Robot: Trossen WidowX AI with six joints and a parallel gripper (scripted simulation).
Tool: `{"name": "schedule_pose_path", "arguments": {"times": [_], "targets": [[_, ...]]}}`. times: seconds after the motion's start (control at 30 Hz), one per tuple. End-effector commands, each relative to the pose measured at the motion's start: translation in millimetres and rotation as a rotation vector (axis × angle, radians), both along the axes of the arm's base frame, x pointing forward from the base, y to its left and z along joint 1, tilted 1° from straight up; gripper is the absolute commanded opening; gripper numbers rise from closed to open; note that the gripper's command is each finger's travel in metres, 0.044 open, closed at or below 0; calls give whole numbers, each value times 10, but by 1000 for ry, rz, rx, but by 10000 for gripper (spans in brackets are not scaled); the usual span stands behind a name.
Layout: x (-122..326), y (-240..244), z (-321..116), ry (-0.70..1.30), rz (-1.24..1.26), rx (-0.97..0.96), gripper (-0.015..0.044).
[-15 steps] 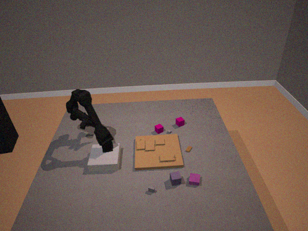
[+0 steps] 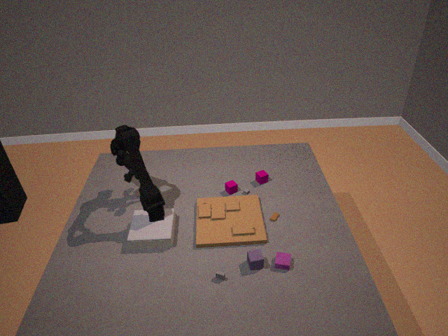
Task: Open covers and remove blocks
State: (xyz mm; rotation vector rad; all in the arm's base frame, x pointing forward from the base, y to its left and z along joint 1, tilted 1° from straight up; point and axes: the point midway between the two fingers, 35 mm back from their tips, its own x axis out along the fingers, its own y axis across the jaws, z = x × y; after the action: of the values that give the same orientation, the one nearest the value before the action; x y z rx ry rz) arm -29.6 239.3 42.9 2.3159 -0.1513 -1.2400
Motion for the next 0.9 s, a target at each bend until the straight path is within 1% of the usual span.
{"name": "schedule_pose_path", "arguments": {"times": [0.0,0.43,0.87], "targets": [[134,-18,-16,11,-94,22,0],[696,19,-32,-17,-580,209,0],[1280,-73,-28,-86,-1085,384,0]]}}
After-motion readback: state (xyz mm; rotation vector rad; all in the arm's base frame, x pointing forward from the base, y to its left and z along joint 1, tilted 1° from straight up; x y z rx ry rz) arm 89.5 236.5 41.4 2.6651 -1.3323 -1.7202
